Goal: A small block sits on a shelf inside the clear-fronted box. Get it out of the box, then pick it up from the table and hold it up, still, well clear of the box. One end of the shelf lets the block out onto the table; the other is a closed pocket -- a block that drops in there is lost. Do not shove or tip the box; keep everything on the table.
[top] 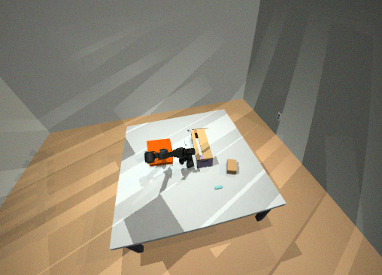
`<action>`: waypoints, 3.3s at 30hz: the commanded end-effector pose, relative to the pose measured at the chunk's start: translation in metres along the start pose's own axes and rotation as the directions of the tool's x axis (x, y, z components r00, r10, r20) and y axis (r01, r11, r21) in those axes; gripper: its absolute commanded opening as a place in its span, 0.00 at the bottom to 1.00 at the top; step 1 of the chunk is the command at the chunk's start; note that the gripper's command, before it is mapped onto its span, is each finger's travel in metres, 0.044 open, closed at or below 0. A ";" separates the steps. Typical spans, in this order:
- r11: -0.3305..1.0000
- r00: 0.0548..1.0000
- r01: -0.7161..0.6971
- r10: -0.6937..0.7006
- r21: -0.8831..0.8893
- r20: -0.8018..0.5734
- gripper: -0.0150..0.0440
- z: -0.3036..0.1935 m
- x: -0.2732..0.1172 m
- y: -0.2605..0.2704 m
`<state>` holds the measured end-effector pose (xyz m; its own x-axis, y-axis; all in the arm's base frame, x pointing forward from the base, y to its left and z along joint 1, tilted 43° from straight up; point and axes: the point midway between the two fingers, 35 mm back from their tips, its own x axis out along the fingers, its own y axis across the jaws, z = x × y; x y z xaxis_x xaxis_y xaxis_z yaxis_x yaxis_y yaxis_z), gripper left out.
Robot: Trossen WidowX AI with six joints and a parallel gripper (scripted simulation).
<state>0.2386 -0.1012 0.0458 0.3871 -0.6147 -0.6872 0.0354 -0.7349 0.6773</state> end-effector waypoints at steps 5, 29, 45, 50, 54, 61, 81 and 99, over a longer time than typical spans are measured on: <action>0.999 1.000 -0.021 0.021 0.040 -0.009 0.25 -0.013 -0.032 0.007; 0.748 0.999 -0.021 0.034 -0.663 0.008 0.25 -0.017 -0.041 0.005; 0.213 0.999 0.012 0.036 -0.977 0.020 0.25 -0.019 -0.050 0.002; 0.018 0.999 0.023 0.036 -1.000 0.023 0.25 -0.020 -0.053 0.001; -0.137 0.999 0.031 0.042 -0.990 0.025 0.25 -0.021 -0.055 0.001; -0.399 0.998 0.046 0.051 -0.916 0.028 0.25 -0.022 -0.059 0.001; -0.926 0.996 0.087 0.082 -0.368 0.030 0.25 -0.027 -0.071 0.001; -0.942 0.993 0.098 0.112 0.321 0.026 0.25 -0.031 -0.082 0.002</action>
<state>0.2334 -0.0453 0.1076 0.3592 -0.6949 -0.6230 -0.1783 0.6041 -0.7767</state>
